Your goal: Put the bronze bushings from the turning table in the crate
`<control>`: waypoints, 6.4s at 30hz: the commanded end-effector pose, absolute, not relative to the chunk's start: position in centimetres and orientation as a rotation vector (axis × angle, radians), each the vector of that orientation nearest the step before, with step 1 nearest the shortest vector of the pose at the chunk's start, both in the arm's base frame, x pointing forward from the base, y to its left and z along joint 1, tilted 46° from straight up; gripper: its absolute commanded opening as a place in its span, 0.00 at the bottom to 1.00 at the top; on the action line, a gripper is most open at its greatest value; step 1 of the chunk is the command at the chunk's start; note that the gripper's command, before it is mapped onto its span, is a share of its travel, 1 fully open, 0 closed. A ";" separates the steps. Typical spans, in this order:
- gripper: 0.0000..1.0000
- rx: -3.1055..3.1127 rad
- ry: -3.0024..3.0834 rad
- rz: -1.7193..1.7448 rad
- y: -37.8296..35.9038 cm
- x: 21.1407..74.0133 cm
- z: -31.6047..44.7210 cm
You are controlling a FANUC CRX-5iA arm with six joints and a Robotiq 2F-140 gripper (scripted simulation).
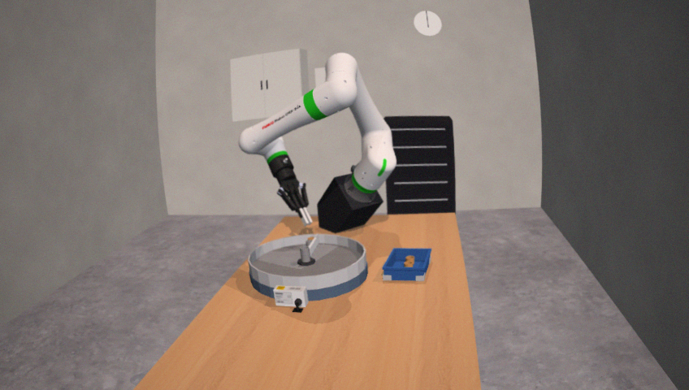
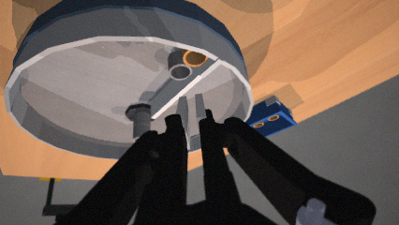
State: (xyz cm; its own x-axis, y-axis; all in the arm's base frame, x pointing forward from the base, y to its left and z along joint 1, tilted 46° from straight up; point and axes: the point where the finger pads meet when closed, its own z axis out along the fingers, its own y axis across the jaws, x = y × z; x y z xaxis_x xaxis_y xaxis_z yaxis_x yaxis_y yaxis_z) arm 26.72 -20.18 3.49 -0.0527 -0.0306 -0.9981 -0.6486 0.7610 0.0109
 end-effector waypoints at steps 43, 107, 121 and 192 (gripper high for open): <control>0.06 -0.566 1.560 0.548 -17.8 29.5 0.0; 0.06 -0.566 1.560 0.548 -17.3 30.1 -0.8; 0.06 -0.566 1.560 0.548 -17.3 30.1 -0.8; 0.00 -0.566 1.560 0.548 -19.0 28.1 1.7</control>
